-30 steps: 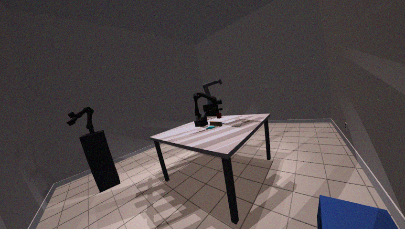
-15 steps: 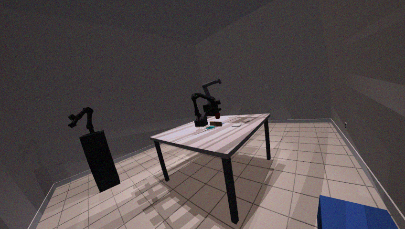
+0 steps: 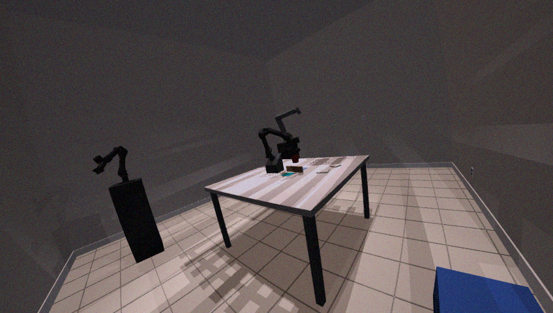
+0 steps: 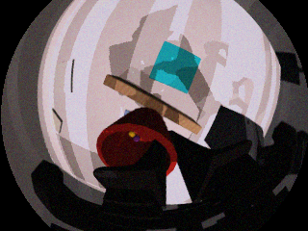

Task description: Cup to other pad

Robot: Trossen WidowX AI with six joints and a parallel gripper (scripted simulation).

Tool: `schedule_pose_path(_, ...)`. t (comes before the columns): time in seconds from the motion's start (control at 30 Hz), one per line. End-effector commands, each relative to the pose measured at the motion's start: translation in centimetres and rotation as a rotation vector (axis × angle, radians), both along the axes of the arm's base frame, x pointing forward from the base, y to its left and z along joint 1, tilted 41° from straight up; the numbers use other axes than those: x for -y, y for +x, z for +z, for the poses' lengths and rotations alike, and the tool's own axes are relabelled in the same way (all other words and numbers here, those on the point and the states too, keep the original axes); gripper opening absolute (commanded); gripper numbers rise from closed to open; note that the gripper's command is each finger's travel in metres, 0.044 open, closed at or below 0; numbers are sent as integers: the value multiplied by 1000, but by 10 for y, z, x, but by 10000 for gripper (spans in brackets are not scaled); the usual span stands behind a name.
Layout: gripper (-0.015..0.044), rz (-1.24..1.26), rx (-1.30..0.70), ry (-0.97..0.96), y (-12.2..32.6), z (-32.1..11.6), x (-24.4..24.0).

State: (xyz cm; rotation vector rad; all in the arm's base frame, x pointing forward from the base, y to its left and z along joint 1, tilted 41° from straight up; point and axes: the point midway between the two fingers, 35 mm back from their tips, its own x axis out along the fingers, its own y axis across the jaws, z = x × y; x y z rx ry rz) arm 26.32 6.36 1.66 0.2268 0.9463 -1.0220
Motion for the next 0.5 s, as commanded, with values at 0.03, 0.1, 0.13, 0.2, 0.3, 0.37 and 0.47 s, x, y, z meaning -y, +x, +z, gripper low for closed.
schedule_pose_path(0.03,0,-1,-6,-9,-2,6,9)
schedule_pose_path(0.1,0,-1,-6,-9,-2,9,12)
schedule_pose_path(0.13,0,-1,-6,-9,-2,10,14)
schedule_pose_path(0.2,0,-1,-6,-9,-3,13,17)
schedule_pose_path(0.3,0,-1,-6,-9,-3,17,21)
schedule_pose_path(0.37,0,-1,-6,-10,-3,20,25)
schedule_pose_path(0.47,0,-1,-6,-10,-3,24,29)
